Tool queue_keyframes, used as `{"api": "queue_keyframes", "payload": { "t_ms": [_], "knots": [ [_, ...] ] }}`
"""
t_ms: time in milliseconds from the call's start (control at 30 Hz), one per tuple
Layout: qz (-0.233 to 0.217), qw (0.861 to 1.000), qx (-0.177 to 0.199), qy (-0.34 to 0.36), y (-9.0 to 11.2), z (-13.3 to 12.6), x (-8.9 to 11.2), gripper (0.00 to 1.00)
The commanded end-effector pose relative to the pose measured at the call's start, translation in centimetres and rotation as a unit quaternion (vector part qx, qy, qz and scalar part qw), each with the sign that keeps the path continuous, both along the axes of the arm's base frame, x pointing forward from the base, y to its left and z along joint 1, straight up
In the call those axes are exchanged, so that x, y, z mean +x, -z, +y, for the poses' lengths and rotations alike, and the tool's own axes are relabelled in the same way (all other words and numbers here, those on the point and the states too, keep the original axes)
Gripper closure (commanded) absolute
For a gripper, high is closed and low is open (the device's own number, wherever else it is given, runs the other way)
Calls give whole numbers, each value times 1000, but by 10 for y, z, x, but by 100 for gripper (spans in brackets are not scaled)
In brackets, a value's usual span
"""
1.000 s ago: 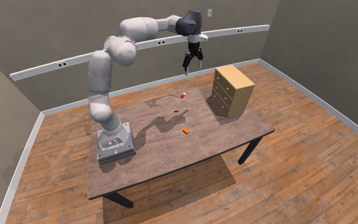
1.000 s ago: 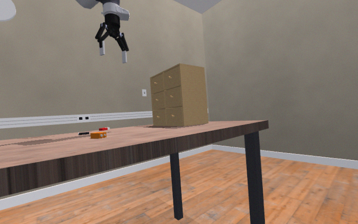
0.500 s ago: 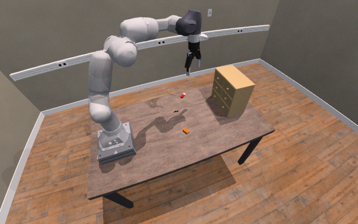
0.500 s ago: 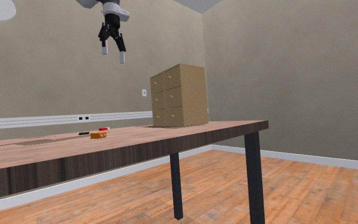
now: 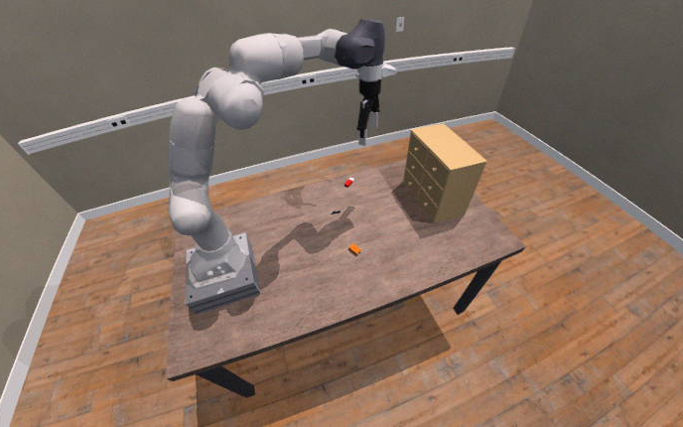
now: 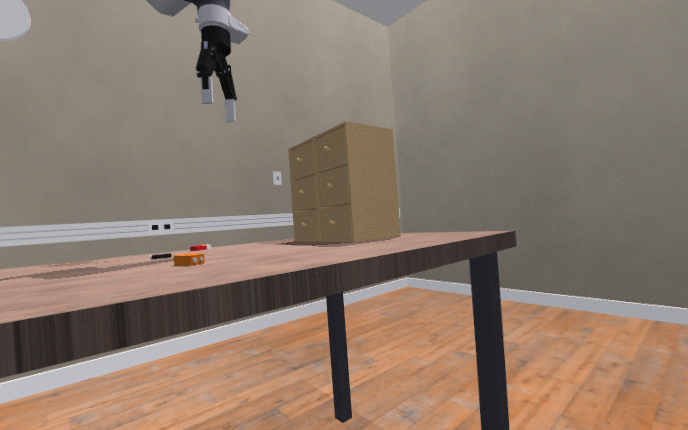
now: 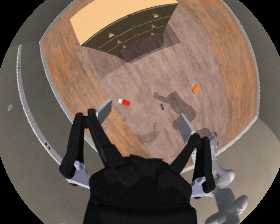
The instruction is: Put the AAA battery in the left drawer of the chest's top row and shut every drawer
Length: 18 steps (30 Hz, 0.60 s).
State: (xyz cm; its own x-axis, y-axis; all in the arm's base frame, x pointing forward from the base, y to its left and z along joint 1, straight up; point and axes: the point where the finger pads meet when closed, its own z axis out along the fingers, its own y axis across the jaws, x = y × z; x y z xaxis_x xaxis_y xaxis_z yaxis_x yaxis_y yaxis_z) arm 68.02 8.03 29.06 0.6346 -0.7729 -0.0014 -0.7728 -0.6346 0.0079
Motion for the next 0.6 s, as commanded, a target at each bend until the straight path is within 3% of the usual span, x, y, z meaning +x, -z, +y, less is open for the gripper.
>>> {"api": "queue_keyframes", "payload": {
  "t_ms": [0, 567],
  "knots": [
    [0, 998, 1, -61, 0, -1, 1, 0],
    [-1, 988, 2, -153, 0, -1, 2, 0]
  ]
}}
